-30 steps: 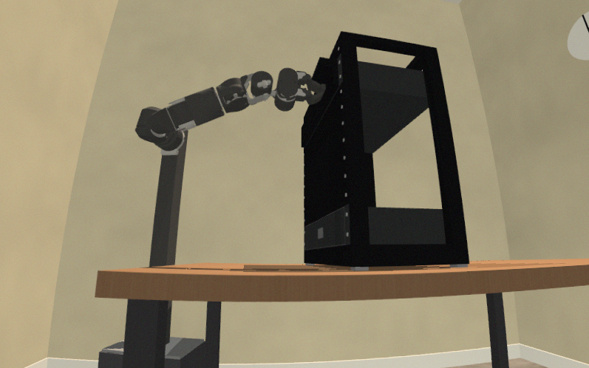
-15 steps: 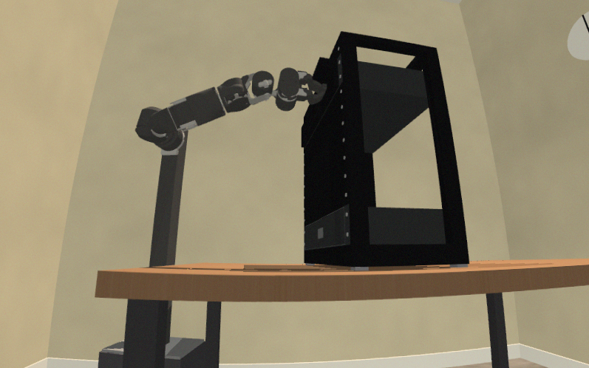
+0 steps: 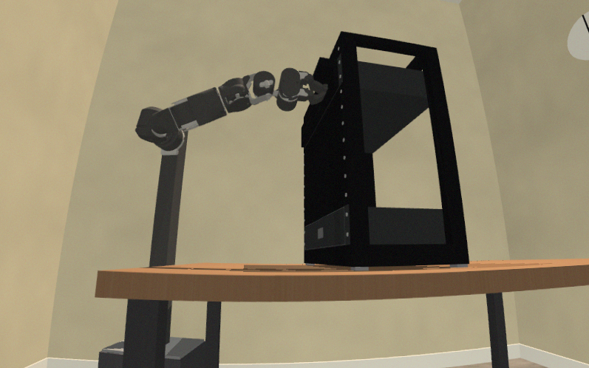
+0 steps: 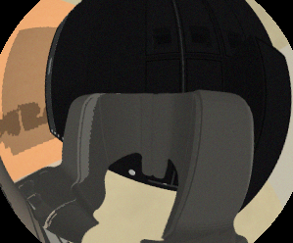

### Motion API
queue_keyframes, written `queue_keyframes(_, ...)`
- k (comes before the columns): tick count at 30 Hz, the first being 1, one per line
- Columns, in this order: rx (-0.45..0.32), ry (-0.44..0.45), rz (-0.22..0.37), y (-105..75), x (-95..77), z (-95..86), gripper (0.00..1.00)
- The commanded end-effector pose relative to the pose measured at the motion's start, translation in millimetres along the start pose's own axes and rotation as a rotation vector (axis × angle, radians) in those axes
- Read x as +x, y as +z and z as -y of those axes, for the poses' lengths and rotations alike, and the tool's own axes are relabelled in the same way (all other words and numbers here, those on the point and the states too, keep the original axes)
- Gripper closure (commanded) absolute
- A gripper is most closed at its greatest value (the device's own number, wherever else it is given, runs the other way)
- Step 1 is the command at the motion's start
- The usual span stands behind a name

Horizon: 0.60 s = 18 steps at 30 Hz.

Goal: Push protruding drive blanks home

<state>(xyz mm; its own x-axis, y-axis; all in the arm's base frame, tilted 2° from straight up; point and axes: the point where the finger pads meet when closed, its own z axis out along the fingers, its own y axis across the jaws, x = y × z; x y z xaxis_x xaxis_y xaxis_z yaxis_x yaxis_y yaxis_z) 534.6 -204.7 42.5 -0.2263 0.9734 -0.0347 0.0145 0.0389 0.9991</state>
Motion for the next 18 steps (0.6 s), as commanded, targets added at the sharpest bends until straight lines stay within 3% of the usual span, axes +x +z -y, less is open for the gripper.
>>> queue_keyframes(1, -0.015, -0.002, -0.002, -0.5, 0.1, -5.2, 1.0)
queue_keyframes(18, -0.015, -0.002, -0.002, 2.5, 0.0, -5.5, 1.0)
